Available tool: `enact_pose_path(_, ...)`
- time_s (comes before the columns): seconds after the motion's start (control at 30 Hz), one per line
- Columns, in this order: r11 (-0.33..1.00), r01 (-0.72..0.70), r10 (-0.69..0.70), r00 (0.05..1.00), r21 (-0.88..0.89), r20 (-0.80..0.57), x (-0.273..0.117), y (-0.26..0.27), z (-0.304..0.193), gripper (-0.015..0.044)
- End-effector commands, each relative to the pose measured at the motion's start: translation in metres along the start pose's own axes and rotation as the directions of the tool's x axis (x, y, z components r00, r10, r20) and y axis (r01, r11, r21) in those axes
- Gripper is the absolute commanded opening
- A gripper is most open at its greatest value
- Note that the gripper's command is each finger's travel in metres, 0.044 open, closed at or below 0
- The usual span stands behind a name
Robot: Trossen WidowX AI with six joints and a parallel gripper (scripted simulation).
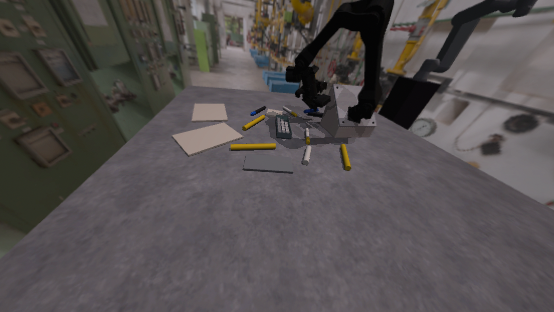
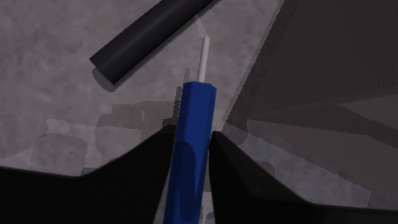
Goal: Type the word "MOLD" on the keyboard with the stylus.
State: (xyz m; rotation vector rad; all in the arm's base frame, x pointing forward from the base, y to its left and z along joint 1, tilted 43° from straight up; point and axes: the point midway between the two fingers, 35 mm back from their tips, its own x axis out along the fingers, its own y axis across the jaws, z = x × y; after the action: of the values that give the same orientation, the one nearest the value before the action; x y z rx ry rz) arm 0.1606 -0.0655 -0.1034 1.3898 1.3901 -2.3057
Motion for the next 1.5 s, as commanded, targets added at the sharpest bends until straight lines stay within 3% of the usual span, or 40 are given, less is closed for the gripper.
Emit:
enact_pose_path(0.0,0.99,-0.03,0.034,0.999,-0.139,0.026,-0.009,0.004,-0.006,0.0)
enact_pose_path(0.37,0.822,-0.053,0.128,0.987,-0.566,0.093,-0.034,0.009,-0.026,0.0)
enact_pose_path(0.8,0.414,0.043,0.242,0.958,-0.909,0.156,-0.063,0.008,-0.053,0.0)
enact_pose_path(1.13,0.029,0.191,0.341,0.921,-0.981,0.189,-0.086,0.001,-0.078,0.0)
enact_pose_path(1.47,-0.333,0.368,0.434,0.877,-0.868,0.206,-0.107,-0.012,-0.104,0.0)
